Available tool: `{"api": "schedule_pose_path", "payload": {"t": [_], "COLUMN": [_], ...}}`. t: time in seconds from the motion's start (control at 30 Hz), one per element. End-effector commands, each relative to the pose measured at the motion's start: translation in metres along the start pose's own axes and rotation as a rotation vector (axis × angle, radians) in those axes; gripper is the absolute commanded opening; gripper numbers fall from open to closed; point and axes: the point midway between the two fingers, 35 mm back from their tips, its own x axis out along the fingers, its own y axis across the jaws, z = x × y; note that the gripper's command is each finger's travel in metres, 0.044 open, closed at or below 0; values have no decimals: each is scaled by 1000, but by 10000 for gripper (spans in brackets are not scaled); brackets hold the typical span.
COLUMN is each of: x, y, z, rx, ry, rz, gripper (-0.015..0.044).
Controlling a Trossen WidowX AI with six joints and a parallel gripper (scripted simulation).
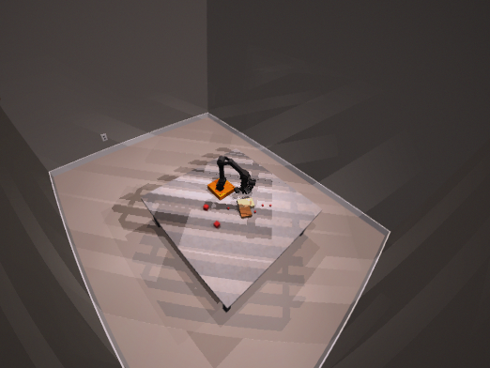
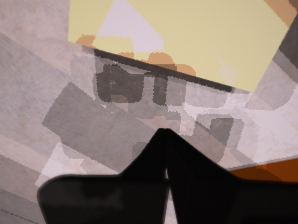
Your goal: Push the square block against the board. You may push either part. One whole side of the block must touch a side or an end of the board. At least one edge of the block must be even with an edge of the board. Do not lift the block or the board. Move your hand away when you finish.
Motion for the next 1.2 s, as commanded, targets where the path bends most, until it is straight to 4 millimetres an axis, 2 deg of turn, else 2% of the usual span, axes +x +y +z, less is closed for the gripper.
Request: {"api": "schedule_pose_path", "payload": {"t": [0.0,0.57,1.17], "x": [-4,-10,-8], "y": [10,45,78], "z": [12,57,103], "rx": [-146,-726,-1347], "ry": [-3,-8,-12], "rz": [3,1,-4], "gripper": [0,0,0]}}
